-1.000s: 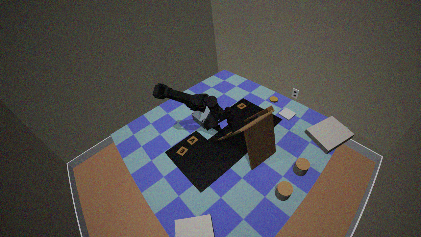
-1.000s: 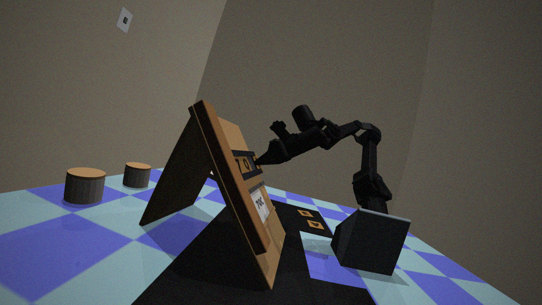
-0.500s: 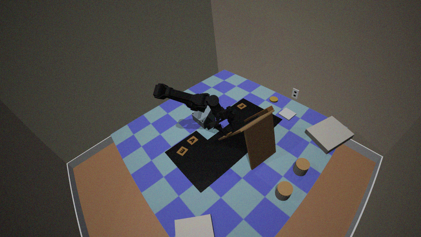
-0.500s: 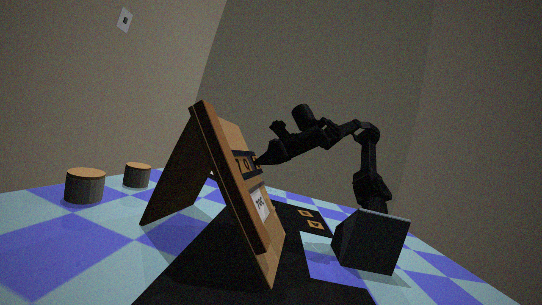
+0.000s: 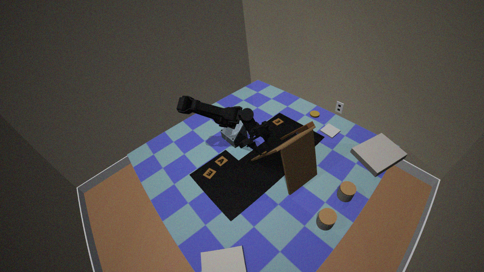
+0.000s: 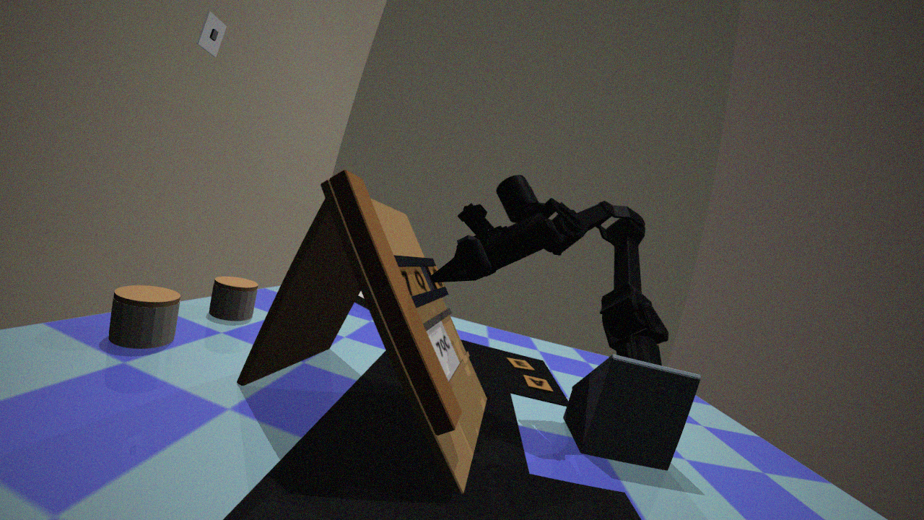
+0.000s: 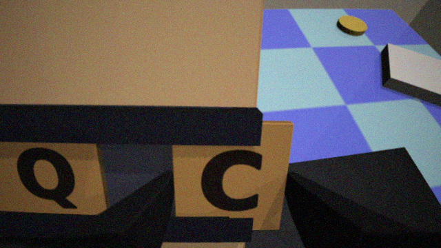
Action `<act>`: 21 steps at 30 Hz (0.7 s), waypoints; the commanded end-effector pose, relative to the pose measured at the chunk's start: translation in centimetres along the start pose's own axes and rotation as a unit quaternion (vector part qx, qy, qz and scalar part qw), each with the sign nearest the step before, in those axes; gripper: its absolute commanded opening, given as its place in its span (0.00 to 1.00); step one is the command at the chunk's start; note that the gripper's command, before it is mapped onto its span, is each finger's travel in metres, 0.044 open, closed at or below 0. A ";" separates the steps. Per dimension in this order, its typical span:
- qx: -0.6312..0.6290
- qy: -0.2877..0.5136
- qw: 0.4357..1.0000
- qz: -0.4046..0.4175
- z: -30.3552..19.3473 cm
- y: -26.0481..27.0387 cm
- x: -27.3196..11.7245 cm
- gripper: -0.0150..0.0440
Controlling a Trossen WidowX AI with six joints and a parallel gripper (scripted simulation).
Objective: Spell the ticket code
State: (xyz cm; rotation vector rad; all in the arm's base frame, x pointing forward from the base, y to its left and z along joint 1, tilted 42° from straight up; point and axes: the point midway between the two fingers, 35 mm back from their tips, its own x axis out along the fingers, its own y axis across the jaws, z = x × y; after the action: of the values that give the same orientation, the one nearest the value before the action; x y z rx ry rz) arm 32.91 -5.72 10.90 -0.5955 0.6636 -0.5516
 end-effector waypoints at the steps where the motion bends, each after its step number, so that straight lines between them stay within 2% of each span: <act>1: 0.000 0.001 1.000 0.000 0.0 0.4 0.1 0.25; 21: 0.000 0.001 1.000 0.000 0.0 1.0 0.0 0.25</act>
State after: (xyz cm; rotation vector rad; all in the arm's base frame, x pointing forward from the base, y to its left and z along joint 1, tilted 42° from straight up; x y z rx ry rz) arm 33.12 -5.15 10.46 -0.5956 0.6647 -0.5510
